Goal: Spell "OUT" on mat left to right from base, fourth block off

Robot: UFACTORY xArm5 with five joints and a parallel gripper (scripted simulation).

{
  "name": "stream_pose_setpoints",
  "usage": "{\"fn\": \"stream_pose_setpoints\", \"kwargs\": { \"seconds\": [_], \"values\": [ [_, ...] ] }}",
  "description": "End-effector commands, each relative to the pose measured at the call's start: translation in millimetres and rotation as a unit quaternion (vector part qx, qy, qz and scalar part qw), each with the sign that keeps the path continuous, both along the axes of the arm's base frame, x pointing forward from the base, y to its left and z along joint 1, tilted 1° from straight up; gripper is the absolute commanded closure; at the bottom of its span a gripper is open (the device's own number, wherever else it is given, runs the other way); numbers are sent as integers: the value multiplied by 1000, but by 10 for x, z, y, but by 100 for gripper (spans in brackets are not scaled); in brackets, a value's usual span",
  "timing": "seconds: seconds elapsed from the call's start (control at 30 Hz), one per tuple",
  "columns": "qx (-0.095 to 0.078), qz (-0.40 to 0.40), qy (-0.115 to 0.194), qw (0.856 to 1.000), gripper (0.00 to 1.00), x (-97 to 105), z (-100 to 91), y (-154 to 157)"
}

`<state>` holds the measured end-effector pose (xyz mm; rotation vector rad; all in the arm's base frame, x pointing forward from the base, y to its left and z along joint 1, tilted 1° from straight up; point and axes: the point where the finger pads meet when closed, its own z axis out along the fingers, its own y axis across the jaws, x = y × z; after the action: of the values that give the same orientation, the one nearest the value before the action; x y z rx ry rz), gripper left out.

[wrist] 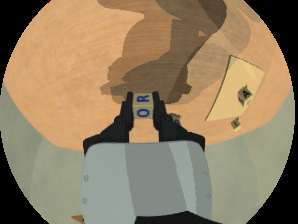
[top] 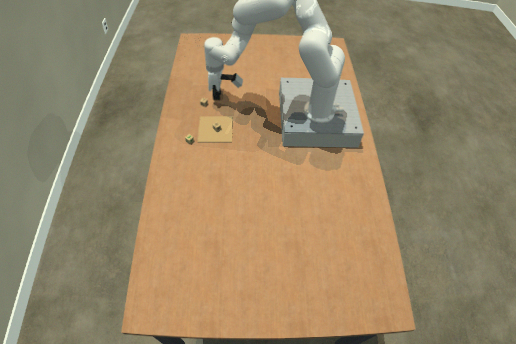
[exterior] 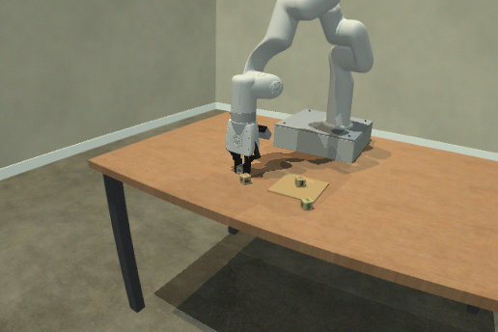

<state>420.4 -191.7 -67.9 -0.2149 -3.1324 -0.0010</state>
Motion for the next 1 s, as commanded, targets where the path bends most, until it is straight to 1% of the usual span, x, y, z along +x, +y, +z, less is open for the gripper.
{"fn": "stream_pose_setpoints", "kwargs": {
  "seconds": [0.0,0.4,0.5,0.63,0.9,0.97],
  "values": [
    [-1,0,-2,1000,79,13,12,-6],
    [-1,0,-2,1000,79,13,16,-6],
    [-1,0,-2,1000,79,13,71,-7],
    [-1,0,-2,1000,79,12,269,-9],
    [-1,0,-2,1000,79,9,844,-15],
    [-1,0,-2,1000,79,9,844,-15]
  ]
}}
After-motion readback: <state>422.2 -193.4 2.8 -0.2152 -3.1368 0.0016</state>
